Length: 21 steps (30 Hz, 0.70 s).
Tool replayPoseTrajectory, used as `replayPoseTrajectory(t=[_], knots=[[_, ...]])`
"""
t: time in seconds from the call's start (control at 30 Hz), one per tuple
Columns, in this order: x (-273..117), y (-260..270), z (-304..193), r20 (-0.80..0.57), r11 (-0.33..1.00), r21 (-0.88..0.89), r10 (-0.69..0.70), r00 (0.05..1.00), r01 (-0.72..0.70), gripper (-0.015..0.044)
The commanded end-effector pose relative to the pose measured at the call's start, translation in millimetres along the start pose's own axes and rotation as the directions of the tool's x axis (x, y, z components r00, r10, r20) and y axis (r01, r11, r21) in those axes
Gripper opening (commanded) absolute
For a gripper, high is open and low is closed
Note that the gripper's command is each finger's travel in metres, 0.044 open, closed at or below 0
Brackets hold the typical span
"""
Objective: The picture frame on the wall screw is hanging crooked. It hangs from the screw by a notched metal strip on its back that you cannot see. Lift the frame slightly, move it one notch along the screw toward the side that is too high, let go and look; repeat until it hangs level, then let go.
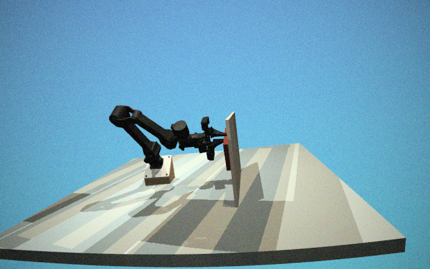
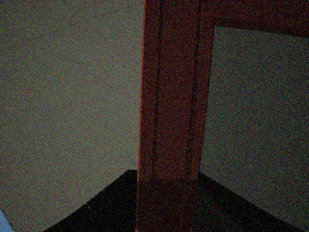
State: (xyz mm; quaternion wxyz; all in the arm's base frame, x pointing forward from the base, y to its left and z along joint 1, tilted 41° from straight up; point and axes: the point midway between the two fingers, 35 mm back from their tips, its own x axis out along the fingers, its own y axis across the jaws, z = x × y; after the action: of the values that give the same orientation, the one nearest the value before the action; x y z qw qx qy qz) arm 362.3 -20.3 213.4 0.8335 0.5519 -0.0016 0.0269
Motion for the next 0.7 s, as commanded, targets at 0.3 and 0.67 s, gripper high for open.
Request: replayPoseTrajectory(t=[0.3, 0.67], knots=[[0.0, -0.6, 0.0, 0.000, 1.000, -0.005, 0.000, 1.000, 0.000, 0.0000], [0.1, -0.3, -0.2, 0.000, 0.997, -0.084, 0.000, 1.000, 0.000, 0.0000]])
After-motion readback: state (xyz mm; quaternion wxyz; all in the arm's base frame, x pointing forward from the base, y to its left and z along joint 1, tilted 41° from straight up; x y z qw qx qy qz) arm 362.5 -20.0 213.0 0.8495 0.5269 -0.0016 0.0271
